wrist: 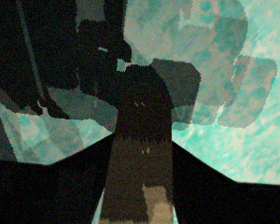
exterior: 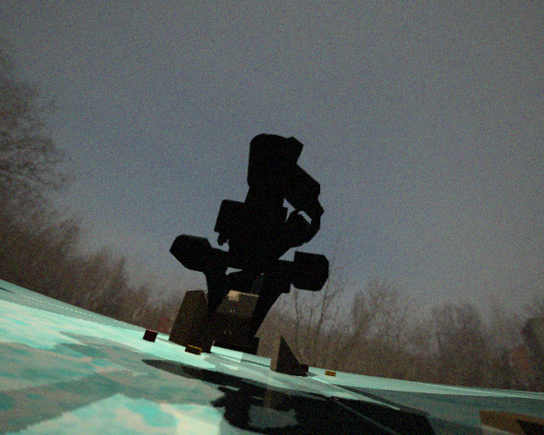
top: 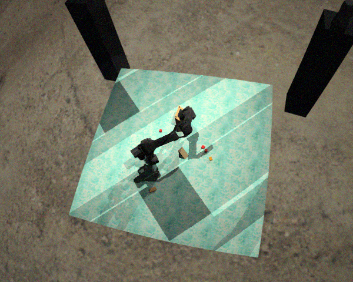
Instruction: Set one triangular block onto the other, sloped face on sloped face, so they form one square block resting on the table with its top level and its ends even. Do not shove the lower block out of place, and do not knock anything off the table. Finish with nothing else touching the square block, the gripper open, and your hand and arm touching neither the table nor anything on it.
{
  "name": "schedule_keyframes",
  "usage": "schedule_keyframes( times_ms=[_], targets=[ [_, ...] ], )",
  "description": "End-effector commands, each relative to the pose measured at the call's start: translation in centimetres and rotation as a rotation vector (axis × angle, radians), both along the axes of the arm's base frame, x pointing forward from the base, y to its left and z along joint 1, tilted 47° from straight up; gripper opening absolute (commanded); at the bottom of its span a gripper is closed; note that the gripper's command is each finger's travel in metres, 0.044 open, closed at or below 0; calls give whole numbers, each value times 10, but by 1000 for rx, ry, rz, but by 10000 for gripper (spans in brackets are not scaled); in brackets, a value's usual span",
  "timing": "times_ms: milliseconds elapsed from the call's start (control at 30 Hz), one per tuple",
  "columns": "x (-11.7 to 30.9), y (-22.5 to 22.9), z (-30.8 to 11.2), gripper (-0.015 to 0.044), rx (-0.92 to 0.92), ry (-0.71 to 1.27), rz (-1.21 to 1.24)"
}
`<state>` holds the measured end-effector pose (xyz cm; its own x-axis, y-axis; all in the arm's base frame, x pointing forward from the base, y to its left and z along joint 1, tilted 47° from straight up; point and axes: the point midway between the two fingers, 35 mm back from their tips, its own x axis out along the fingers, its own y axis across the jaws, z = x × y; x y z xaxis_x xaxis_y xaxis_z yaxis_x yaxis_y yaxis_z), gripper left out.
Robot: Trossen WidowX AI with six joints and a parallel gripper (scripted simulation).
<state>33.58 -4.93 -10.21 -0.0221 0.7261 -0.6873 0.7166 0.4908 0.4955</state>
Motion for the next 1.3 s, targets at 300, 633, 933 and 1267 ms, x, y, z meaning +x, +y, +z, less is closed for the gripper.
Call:
schedule_keyframes(
  times_ms=[300,633,933,1267],
  targets=[
    [-1,0,-1,0,-12,240,-223],
    [-1,-1,-1,0,-19,430,-403],
    [-1,-1,-1,0,-25,602,-565],
    [-1,-1,-1,0,-31,788,-741]
  ],
)
